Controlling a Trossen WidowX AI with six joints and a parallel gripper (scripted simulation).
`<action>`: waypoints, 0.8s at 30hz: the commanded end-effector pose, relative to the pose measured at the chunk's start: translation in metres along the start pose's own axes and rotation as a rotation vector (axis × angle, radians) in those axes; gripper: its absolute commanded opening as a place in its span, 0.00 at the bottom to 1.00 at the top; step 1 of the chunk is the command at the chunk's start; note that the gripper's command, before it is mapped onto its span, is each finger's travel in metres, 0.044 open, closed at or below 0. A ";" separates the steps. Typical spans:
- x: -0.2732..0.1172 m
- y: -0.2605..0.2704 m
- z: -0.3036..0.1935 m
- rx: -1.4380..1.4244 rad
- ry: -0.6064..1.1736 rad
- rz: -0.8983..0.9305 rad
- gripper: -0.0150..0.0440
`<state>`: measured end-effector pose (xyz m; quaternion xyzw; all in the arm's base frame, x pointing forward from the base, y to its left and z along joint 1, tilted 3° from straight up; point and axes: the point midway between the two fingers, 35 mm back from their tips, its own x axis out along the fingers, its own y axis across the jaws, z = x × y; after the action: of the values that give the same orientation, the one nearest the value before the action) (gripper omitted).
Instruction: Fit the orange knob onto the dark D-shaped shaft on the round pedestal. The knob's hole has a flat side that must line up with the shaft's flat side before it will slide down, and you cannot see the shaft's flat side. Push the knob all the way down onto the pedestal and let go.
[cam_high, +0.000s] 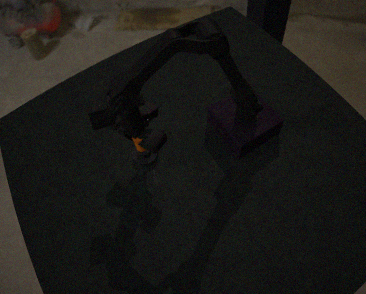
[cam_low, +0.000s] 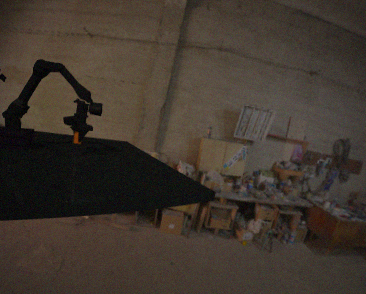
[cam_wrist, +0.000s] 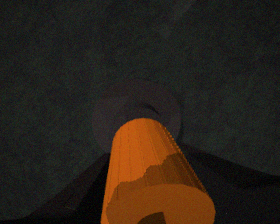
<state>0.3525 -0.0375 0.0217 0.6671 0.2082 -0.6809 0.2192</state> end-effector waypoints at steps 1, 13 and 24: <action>-0.004 0.000 0.001 0.045 0.002 0.007 0.25; 0.002 0.000 0.001 0.053 0.002 0.007 0.25; -0.001 0.001 -0.001 0.053 0.002 0.008 0.25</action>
<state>0.3517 -0.0375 0.0194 0.6727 0.1922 -0.6847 0.2043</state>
